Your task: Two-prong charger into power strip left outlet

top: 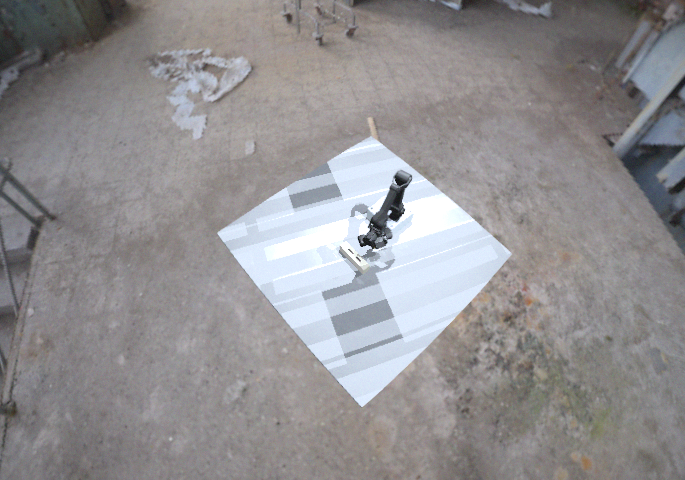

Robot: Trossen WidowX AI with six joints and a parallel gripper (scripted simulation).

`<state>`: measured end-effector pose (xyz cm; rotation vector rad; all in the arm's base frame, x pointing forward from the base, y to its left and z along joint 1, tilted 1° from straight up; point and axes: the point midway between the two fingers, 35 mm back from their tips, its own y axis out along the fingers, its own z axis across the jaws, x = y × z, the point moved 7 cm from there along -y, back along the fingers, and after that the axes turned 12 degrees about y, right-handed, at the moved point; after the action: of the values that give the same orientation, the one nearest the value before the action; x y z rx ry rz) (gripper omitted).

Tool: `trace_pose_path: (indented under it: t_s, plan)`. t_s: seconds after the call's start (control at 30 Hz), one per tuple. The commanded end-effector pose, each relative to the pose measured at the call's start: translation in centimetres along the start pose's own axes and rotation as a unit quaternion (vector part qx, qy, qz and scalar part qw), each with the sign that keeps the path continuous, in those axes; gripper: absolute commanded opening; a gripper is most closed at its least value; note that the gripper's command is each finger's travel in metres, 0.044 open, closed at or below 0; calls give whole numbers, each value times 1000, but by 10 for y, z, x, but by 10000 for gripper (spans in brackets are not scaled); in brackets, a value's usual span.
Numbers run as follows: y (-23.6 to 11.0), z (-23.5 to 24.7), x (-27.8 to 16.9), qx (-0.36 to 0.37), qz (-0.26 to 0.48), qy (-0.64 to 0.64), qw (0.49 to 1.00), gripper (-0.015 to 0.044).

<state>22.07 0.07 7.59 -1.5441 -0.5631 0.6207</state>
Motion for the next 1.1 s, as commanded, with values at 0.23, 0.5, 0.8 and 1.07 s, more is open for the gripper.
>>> trace_pose_path:
  t_s: [0.23,0.5,0.8,1.07]
  plan:
    - [2,0,2,3,-1,68,998,0]
    - [7,-1,3,6,-2,127,992,0]
    - [12,0,5,11,-3,192,981,0]
    - [16,0,7,14,-3,249,968,0]
